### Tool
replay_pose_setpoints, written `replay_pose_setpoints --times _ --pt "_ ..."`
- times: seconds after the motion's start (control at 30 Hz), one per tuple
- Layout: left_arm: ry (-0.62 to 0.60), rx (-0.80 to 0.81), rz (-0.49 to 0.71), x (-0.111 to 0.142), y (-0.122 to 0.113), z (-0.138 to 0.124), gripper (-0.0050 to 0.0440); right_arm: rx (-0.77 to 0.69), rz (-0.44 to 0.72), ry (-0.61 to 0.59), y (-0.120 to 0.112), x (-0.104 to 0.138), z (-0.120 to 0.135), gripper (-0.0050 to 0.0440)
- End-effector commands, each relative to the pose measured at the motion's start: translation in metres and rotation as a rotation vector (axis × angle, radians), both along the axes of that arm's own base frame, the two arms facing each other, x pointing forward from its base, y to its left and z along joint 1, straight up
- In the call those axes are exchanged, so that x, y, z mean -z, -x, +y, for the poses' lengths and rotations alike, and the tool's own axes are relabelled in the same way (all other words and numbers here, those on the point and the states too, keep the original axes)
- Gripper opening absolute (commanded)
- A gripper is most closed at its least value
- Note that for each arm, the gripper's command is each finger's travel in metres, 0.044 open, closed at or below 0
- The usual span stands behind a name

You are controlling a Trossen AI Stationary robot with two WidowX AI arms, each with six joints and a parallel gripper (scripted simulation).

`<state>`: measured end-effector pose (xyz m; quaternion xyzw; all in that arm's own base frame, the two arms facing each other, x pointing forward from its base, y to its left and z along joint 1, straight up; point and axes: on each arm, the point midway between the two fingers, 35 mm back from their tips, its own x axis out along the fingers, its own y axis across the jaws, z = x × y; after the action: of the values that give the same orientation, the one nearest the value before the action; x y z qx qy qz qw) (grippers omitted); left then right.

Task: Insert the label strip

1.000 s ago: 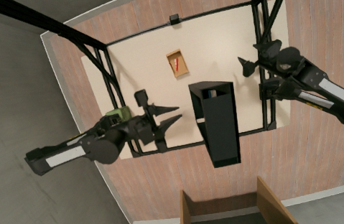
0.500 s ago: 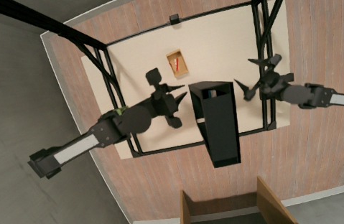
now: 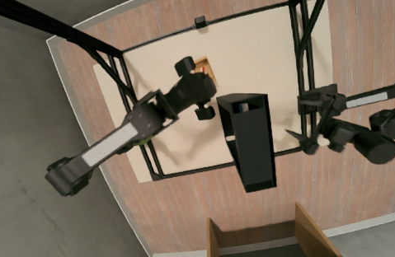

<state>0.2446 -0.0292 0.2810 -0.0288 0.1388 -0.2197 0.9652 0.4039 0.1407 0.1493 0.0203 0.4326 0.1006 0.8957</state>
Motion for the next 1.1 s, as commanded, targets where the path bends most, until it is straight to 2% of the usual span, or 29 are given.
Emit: replay_pose_setpoints --times 0.0,0.13,0.2,0.43,0.7,1.07 --pt "0.023 -0.068 -0.081 -0.031 0.013 0.025 0.044 -0.008 0.078 0.012 -0.005 0.01 0.017 0.01" --pt "0.028 -0.153 -0.14 -0.051 0.029 0.044 0.044 -0.017 0.181 0.041 -0.002 0.032 0.031 0.01" --pt "0.028 -0.153 -0.14 -0.051 0.029 0.044 0.044 -0.017 0.181 0.041 -0.002 0.032 0.031 0.01" --pt "0.007 -0.276 -0.217 -0.077 0.055 0.061 0.044 -0.025 0.334 0.097 0.007 0.066 0.052 0.01" --pt "-0.031 -0.373 -0.266 -0.095 0.075 0.065 0.044 -0.028 0.456 0.154 0.017 0.093 0.067 0.01" --pt "-0.064 -0.429 -0.286 -0.103 0.084 0.064 0.044 -0.028 0.526 0.191 0.025 0.108 0.074 0.01"
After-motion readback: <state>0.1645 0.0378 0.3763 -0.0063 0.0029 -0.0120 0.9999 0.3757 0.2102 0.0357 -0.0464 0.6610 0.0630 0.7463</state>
